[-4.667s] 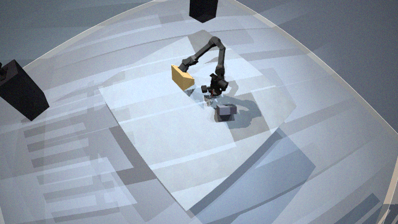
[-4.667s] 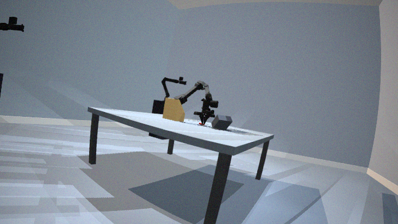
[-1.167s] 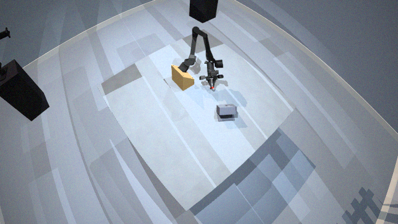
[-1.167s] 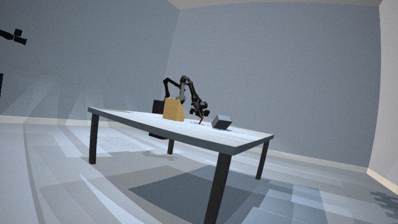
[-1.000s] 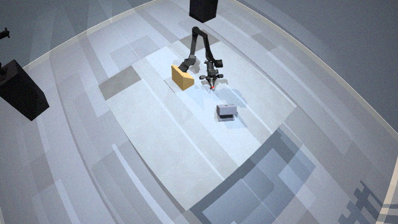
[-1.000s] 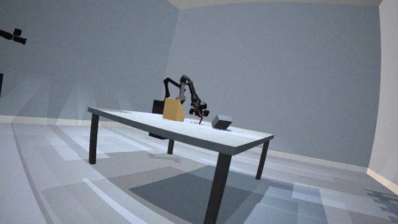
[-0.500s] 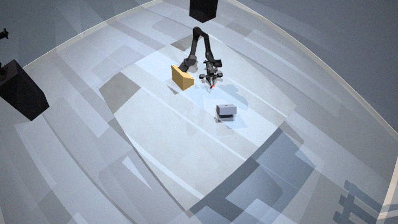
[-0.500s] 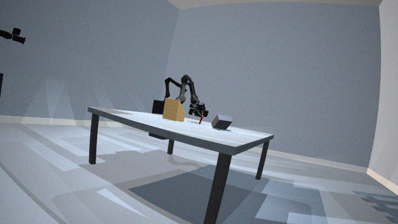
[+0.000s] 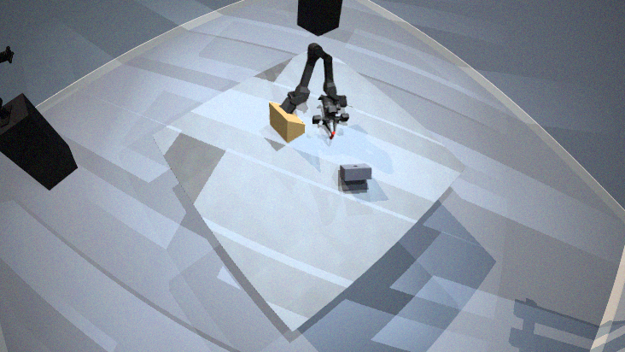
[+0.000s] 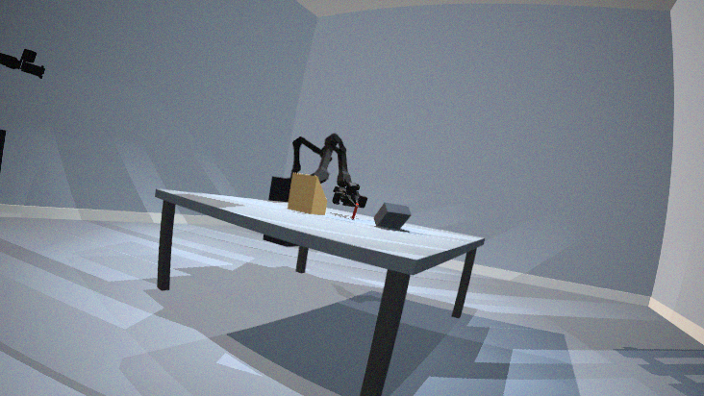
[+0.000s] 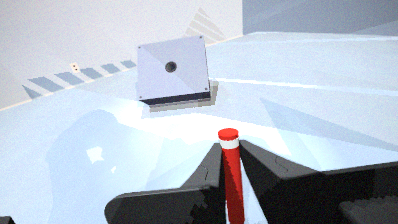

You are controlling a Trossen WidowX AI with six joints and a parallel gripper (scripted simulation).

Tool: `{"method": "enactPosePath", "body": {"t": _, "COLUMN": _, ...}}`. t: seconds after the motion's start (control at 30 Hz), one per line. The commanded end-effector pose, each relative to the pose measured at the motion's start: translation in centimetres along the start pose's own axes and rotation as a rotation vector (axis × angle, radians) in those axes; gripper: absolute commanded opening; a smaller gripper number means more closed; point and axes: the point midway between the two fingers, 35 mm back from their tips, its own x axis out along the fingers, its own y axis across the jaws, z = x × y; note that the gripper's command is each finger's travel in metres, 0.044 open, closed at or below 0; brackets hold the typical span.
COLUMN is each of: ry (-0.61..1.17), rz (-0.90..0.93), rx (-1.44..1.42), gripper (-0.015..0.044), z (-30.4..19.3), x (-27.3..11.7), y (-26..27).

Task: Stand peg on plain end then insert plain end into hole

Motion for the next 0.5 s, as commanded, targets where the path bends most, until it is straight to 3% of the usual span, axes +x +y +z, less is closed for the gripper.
{"method": "enactPosePath", "body": {"t": 0.0, "ry": -0.037, "rz": -0.004, "rx": -0.005, "gripper": 0.005, "z": -0.16, "x": -0.15, "y": -0.07}}
{"method": "enactPosePath", "body": {"t": 0.47, "ry": -0.116, "rz": -0.004, "rx": -0.005, "gripper": 0.005, "z": -0.51, "x": -0.83, "y": -0.1}}
